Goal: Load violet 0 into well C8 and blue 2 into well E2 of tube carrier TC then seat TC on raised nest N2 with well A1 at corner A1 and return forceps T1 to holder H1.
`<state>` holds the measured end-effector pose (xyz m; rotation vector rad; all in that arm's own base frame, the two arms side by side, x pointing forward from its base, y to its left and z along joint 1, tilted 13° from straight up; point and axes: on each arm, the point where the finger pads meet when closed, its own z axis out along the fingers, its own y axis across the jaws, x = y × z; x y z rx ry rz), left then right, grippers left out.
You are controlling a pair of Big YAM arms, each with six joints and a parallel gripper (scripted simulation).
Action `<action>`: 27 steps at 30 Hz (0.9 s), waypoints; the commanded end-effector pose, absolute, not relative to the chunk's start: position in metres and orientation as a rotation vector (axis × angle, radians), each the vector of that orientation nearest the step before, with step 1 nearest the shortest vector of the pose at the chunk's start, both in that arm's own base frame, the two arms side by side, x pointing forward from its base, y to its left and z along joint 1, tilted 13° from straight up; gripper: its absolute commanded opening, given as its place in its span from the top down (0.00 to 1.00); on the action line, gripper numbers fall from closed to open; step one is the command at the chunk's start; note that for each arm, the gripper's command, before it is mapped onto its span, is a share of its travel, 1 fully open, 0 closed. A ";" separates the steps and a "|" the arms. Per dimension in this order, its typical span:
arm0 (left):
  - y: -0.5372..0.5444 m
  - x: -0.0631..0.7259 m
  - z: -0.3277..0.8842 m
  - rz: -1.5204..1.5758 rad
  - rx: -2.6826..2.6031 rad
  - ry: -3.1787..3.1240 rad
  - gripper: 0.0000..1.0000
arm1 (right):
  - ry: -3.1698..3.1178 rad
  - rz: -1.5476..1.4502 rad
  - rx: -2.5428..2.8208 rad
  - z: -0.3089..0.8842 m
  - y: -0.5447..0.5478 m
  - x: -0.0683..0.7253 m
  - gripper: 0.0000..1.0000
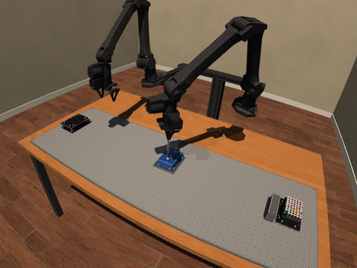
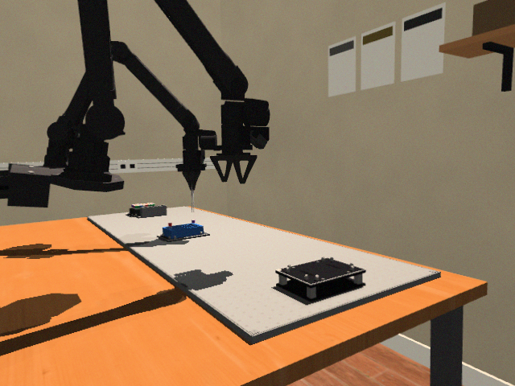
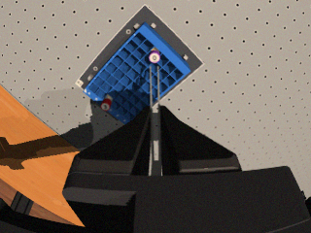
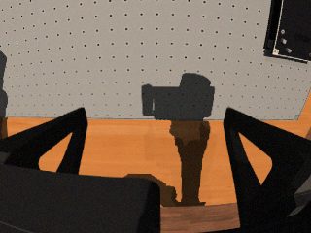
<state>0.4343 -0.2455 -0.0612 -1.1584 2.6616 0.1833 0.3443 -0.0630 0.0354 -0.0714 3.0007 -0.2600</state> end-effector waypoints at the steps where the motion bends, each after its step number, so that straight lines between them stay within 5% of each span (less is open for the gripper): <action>1: -0.244 0.439 -0.057 0.185 -1.160 2.665 0.93 | 2.920 -0.270 -0.032 0.060 -0.068 0.375 0.00; 27: -0.249 0.448 -0.065 0.159 -1.158 2.656 0.93 | 2.920 -0.270 -0.032 0.060 -0.068 0.375 0.00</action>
